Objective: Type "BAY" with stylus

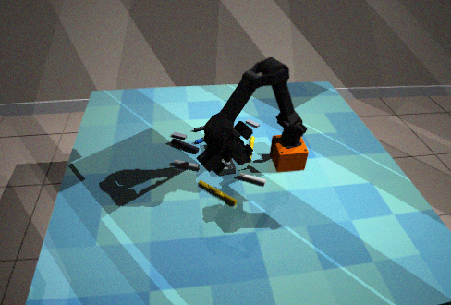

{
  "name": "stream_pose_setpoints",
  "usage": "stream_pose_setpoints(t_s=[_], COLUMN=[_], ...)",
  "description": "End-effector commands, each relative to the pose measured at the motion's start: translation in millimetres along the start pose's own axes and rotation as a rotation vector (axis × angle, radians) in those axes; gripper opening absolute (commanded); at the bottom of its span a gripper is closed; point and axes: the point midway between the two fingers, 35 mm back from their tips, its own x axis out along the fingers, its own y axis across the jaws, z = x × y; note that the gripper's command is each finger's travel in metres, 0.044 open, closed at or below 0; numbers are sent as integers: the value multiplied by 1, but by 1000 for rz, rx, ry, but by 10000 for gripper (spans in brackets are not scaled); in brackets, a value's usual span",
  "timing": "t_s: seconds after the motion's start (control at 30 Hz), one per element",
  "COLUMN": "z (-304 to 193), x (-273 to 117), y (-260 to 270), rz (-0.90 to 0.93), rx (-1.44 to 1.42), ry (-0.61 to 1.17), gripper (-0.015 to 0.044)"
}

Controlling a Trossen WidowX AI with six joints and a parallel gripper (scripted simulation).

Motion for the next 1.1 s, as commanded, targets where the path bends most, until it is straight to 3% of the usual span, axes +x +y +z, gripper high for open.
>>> stream_pose_setpoints(t_s=[0.0, 0.7, 1.07], z=[-18, -119, -117], x=[3, 37, 54], y=[0, 21, 11], rz=[28, 166, 171], rx=[154, 1018, 1062], ry=[23, 208, 222], gripper=[0, 0, 0])
